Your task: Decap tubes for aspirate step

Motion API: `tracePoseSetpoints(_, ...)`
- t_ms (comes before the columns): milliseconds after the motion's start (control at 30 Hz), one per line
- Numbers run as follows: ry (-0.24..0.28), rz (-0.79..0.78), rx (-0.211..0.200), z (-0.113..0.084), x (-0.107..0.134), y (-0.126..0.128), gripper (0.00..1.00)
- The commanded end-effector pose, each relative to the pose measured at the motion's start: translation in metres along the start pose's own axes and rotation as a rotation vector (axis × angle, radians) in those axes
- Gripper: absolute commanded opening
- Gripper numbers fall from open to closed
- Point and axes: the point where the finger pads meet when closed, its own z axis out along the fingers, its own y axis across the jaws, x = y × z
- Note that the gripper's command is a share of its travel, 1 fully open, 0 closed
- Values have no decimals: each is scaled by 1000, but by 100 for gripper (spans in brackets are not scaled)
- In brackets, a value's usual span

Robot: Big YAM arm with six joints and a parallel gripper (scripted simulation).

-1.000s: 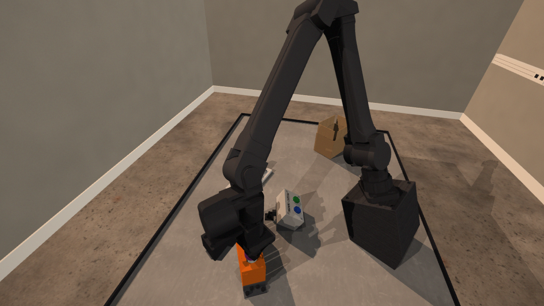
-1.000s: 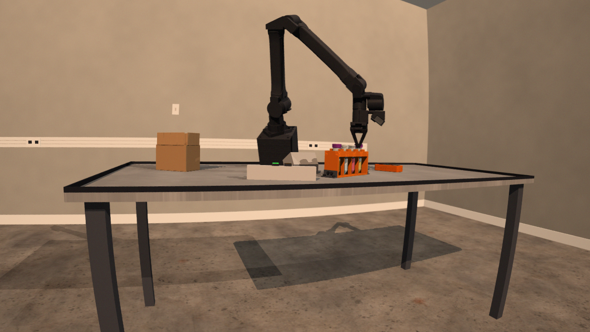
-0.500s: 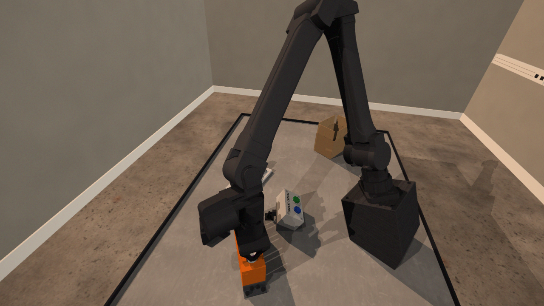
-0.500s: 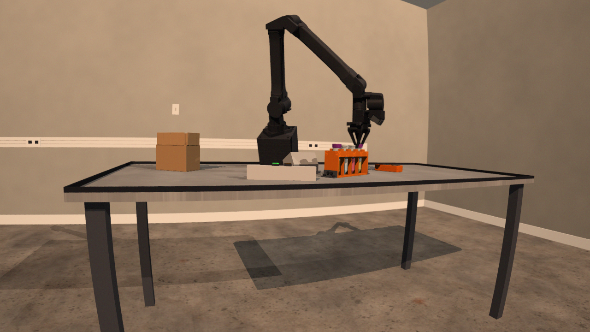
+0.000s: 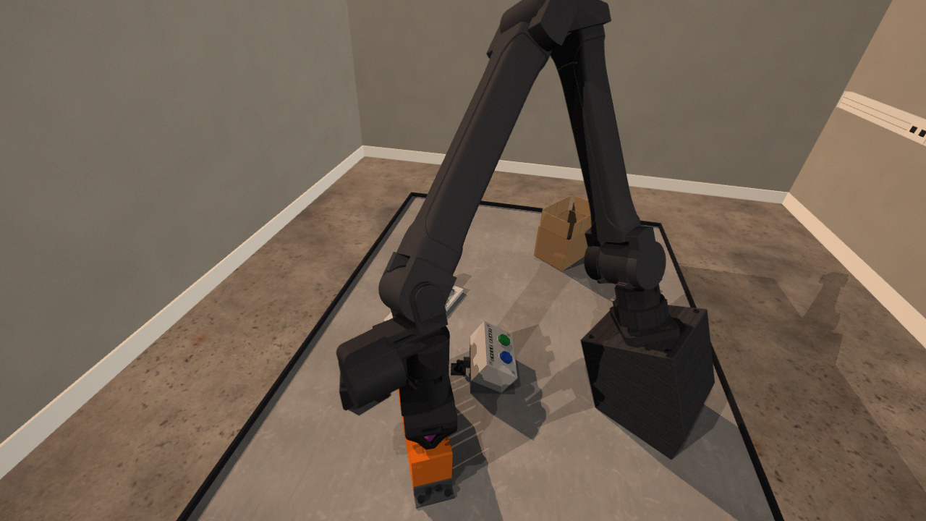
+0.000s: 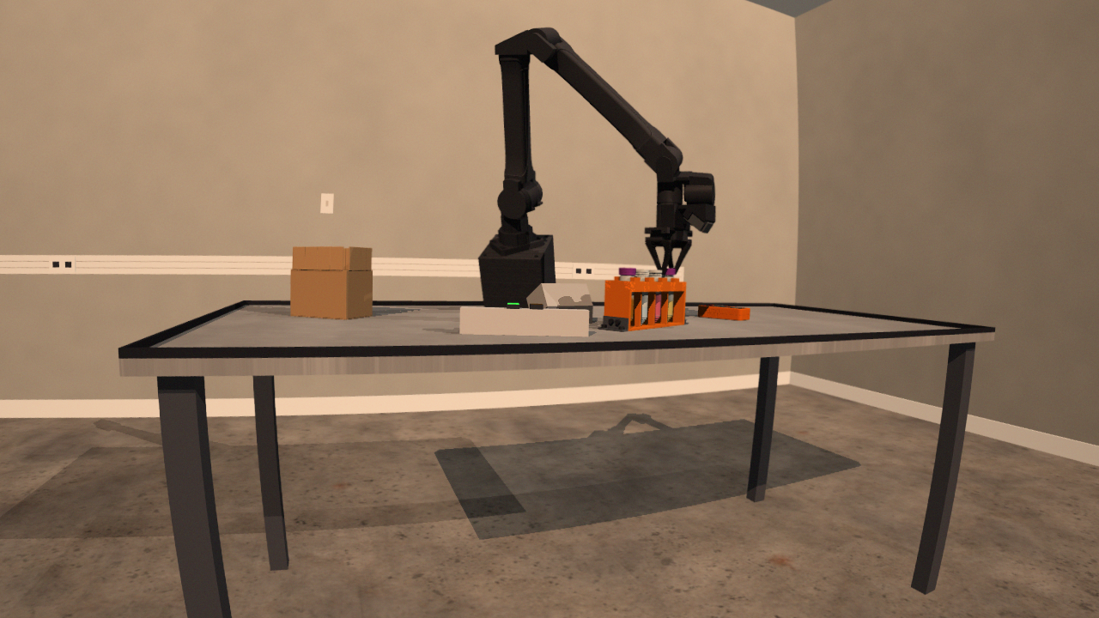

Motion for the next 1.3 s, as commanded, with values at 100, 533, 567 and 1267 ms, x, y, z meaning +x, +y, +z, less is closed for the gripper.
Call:
tracePoseSetpoints(100, -18, -36, -9, -5, -11, 7, 49)
tracePoseSetpoints(533, -22, -478, -8, -8, -12, 8, 49)
tracePoseSetpoints(567, -22, -518, -7, -8, -11, 8, 49)
tracePoseSetpoints(1267, -24, -1277, 1, -8, -11, 8, 49)
